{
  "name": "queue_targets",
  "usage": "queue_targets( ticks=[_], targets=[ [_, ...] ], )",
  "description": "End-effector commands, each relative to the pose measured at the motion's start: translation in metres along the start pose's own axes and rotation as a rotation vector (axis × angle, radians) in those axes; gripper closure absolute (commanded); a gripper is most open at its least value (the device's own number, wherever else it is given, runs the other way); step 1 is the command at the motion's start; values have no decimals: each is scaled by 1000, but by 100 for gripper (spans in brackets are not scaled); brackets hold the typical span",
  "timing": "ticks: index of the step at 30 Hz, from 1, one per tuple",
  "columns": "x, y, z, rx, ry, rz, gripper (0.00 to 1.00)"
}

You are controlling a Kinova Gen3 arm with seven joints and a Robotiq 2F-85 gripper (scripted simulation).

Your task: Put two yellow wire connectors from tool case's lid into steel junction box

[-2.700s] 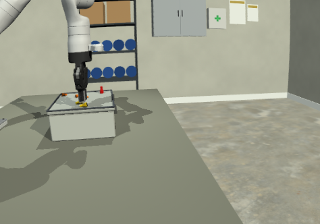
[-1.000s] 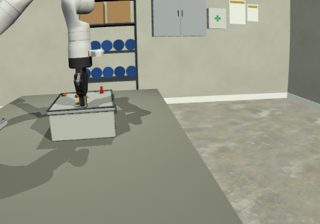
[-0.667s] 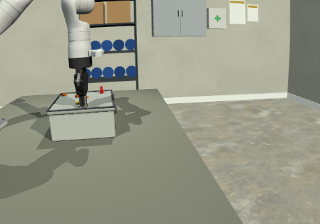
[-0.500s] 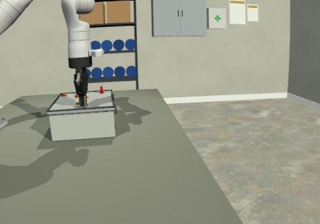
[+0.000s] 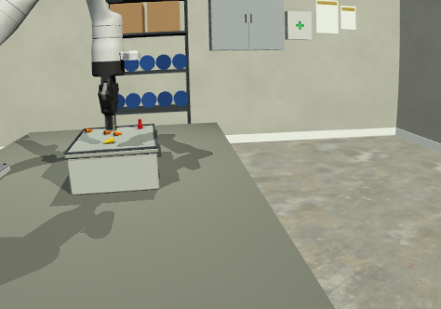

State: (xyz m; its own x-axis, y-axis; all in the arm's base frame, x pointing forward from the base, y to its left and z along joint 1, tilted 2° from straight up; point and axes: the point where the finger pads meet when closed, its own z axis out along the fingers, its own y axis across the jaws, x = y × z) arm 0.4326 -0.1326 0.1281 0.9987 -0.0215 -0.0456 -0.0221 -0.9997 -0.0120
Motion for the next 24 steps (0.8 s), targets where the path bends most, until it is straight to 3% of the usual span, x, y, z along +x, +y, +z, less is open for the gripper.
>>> queue_targets(
  ticks=[1, 8, 24],
  targets=[
    [6, -3, -16, 2, 20, -9, 82],
    [5, -3, -30, 2, 20, -9, 82],
    [5, -3, -30, 2, 20, -9, 82]
  ],
)
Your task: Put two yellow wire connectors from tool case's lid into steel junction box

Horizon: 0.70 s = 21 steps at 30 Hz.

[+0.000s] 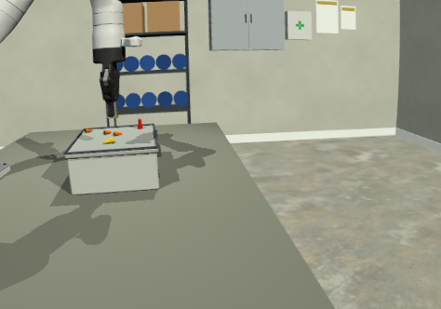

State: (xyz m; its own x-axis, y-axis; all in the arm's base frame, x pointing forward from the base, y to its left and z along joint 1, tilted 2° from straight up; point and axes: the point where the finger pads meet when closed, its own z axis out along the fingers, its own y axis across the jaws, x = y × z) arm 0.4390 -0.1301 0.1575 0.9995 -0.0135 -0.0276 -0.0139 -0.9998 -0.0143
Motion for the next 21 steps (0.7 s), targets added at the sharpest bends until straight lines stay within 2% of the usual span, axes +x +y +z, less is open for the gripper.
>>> queue_targets(
  ticks=[1, 12, 21],
  targets=[
    [0, -1, -1, 0, 2, 0, 82],
    [0, -13, -1, 0, 2, 0, 82],
    [-2, -45, -1, 0, 2, 0, 82]
  ],
)
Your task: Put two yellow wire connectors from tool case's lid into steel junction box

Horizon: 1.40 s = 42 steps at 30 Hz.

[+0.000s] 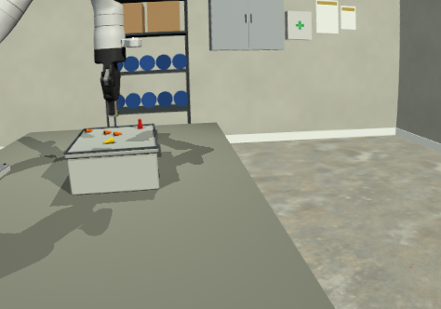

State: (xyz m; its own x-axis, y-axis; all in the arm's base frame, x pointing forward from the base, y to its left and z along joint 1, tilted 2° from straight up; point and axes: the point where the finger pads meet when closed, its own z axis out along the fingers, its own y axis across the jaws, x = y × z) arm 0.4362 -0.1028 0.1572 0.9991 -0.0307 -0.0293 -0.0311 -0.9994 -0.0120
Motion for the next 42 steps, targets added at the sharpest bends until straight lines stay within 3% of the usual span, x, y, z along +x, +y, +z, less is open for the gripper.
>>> queue_targets(
  ticks=[1, 9, 23, 25, 40, 42],
  targets=[
    [0, -23, -2, 2, 3, -18, 82],
    [-3, -58, -2, 2, 3, -18, 82],
    [-11, -167, -2, 2, 3, -18, 82],
    [-11, -167, -2, 2, 3, -18, 82],
    [-20, -285, -2, 2, 3, -18, 82],
    [-20, -285, -2, 2, 3, -18, 82]
  ],
)
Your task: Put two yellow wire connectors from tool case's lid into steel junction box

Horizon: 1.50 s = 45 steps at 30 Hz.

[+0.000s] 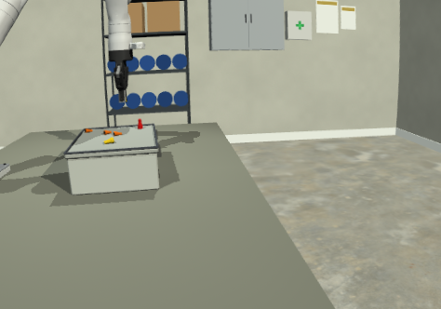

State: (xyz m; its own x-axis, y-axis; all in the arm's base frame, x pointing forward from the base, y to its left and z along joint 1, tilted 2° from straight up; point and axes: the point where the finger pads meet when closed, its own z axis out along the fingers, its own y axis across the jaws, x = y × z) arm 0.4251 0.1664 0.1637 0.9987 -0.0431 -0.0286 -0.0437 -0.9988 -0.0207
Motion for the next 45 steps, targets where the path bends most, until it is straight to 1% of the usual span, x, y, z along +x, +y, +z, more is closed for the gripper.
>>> queue_targets(
  ticks=[1, 8, 15, 17, 22, 27, 45],
  targets=[
    [-1, -24, 1, -7, 2, -30, 82],
    [-5, -65, 1, -7, 2, -30, 82],
    [-8, -92, 1, -7, 2, -30, 82],
    [-8, -92, 1, -7, 2, -30, 82],
    [-9, -104, 2, -7, 2, -30, 82],
    [-9, -109, 2, -7, 2, -30, 82],
    [-9, -110, 4, -7, 2, -30, 82]
  ],
)
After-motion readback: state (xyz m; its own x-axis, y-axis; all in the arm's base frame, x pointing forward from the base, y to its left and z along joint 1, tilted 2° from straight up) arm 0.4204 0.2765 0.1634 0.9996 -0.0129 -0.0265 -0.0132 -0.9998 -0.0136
